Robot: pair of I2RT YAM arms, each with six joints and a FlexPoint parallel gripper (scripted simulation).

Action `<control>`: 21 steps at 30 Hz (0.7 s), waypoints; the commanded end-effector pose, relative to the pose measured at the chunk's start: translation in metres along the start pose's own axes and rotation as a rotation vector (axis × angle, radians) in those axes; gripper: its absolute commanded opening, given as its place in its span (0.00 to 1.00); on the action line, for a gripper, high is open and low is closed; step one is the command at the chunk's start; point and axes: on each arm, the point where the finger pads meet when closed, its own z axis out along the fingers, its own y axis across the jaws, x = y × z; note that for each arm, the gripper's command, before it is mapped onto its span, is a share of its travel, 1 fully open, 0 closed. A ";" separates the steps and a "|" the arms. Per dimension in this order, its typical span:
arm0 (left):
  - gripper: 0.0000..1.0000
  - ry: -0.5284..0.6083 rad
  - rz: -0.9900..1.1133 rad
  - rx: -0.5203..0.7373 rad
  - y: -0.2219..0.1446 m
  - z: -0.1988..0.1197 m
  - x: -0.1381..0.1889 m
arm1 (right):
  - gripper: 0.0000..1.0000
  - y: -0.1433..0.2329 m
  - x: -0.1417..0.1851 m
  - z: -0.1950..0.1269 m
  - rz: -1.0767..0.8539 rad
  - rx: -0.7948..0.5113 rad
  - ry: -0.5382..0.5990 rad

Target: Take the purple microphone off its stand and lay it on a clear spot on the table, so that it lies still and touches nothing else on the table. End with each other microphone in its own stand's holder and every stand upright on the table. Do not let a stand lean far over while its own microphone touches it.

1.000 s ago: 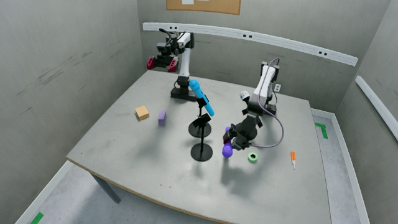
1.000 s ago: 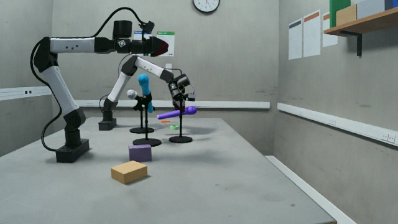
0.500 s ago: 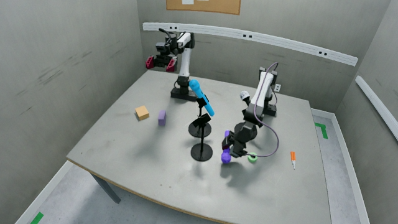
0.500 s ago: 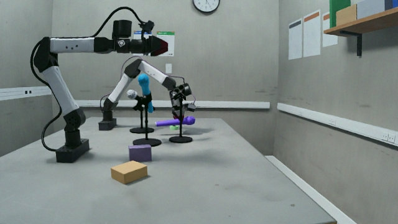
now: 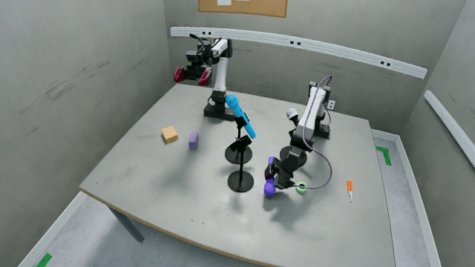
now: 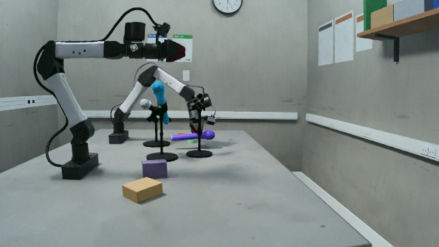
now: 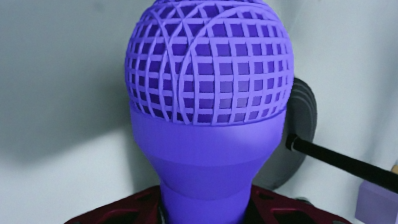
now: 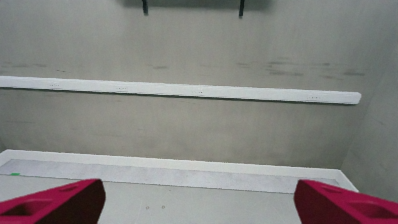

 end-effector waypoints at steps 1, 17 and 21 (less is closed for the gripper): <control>0.00 -0.033 0.029 0.038 -0.008 0.000 -0.014 | 0.98 -0.002 -0.030 -0.005 0.005 0.009 -0.080; 0.00 0.002 0.021 0.030 0.008 0.019 0.002 | 0.98 -0.002 -0.030 -0.005 0.005 0.008 -0.080; 0.00 -0.037 0.038 0.045 -0.003 0.010 -0.013 | 0.98 -0.002 -0.030 -0.005 0.005 0.008 -0.080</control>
